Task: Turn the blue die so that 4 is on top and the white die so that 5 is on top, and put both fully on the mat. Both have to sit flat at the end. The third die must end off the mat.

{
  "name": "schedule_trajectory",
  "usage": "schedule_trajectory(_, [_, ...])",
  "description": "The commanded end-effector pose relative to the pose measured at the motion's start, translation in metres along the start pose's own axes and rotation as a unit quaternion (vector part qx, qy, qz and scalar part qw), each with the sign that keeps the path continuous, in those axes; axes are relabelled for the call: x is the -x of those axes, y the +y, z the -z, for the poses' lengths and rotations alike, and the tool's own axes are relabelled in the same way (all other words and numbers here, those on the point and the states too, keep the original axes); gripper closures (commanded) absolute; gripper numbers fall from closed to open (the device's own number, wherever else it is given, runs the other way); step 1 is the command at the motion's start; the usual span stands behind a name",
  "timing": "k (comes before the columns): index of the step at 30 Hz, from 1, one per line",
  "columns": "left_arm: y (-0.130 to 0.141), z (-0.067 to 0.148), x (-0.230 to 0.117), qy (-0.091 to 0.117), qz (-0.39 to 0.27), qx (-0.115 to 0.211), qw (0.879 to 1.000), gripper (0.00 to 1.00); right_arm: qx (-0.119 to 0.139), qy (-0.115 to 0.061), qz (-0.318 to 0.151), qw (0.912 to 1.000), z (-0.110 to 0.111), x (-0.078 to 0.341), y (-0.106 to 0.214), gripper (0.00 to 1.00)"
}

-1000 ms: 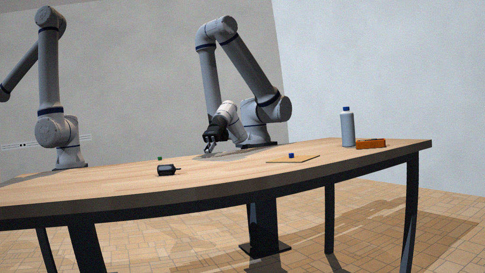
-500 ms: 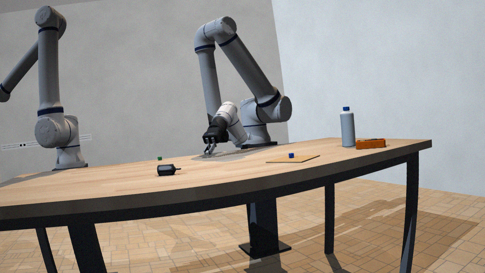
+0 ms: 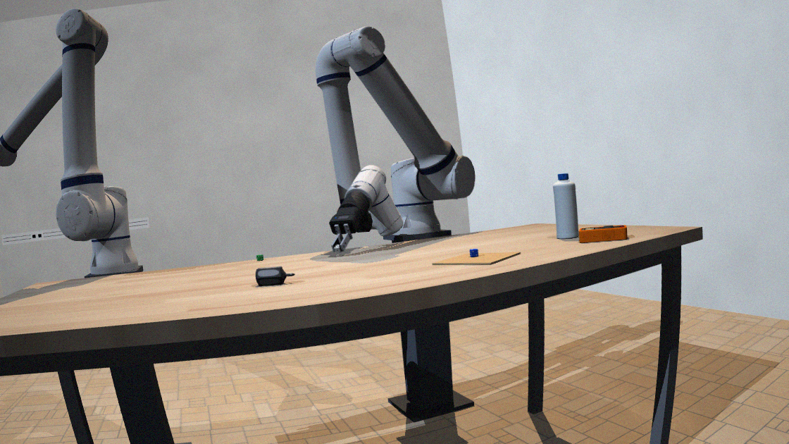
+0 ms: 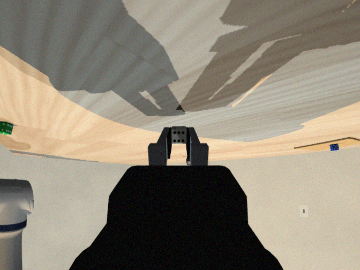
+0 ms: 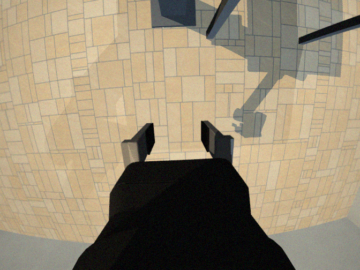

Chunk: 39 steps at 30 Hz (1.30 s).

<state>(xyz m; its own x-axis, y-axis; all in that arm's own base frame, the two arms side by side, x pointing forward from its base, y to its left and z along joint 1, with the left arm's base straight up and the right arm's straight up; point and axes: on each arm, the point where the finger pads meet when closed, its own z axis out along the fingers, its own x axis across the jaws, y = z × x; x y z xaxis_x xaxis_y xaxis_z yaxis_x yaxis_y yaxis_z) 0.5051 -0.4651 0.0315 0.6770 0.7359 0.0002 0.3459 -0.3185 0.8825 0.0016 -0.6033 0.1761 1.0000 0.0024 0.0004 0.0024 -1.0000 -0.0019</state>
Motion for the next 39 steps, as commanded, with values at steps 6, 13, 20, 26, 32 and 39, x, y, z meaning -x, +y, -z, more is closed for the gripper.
schedule_trajectory(6, [-0.0027, -0.0016, 0.0, 0.0, 0.0, 0.0, 1.0, 0.66, 0.001, 0.0, 0.0, 1.0, 0.0009, 0.0002, 0.0007, 0.0])
schedule_trajectory(13, [-0.0071, -0.0039, 0.0, 0.0, 0.0, 0.0, 1.0, 0.66, 0.001, 0.0, 0.0, 1.0, 0.0009, 0.0002, 0.0007, 0.0])
schedule_trajectory(20, [-0.0093, -0.0051, 0.0, 0.0, 0.0, 0.0, 1.0, 0.66, 0.001, 0.0, 0.0, 1.0, 0.0009, 0.0002, 0.0007, 0.0])
schedule_trajectory(26, [-0.0101, -0.0055, 0.0, 0.0, 0.0, 0.0, 1.0, 0.66, 0.001, 0.0, 0.0, 1.0, 0.0009, 0.0002, 0.0007, 0.0])
schedule_trajectory(32, [-0.0101, -0.0055, 0.0, 0.0, 0.0, 0.0, 1.0, 0.66, 0.001, 0.0, 0.0, 1.0, 0.0009, 0.0002, 0.0007, 0.0])
schedule_trajectory(39, [-0.0101, -0.0055, 0.0, 0.0, 0.0, 0.0, 1.0, 0.66, 0.001, 0.0, 0.0, 1.0, 0.0009, 0.0002, 0.0007, 0.0])
